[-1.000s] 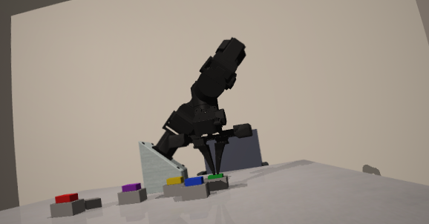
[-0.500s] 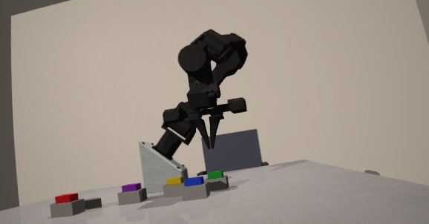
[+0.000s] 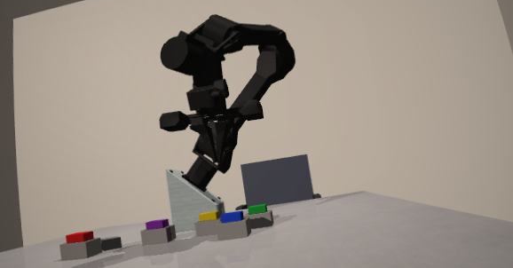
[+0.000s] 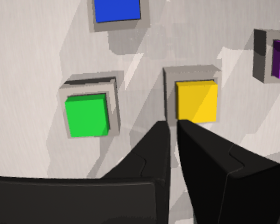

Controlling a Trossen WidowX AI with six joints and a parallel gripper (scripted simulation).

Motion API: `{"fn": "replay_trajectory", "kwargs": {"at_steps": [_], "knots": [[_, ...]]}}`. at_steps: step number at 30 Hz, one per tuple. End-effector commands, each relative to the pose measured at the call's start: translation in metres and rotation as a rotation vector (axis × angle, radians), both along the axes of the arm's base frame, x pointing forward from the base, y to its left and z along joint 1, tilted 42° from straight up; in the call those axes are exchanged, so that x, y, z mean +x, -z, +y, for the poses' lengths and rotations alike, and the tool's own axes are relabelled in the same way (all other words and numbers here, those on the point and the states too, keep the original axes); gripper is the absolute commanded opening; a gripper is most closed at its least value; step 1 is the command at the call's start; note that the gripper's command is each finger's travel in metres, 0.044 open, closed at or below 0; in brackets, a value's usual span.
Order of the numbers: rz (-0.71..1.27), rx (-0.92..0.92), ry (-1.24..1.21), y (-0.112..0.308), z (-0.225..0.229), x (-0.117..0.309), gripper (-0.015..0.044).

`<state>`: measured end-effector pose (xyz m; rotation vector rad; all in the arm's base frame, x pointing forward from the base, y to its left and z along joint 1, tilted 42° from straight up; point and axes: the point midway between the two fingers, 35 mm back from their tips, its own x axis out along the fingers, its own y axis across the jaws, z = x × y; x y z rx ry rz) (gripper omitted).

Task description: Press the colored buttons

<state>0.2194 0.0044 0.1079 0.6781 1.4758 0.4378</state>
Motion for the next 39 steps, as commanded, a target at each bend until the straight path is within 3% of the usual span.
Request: {"fn": "replay_trajectory", "kwargs": {"at_steps": [1,6,13,19,39], "knots": [[0.005,-0.005,0.002,0.038,-0.047,0.005,0.0020],[0.001,0.014,-0.004,0.084,-0.091,-0.006,0.0020],[0.001,0.015,-0.004,0.085,-0.092,-0.006,0.0020],[-0.001,0.016,-0.004,0.129,-0.053,-0.002,0.0020],[-0.001,0.017,-0.004,0.147,-0.036,0.000,0.0020]]}}
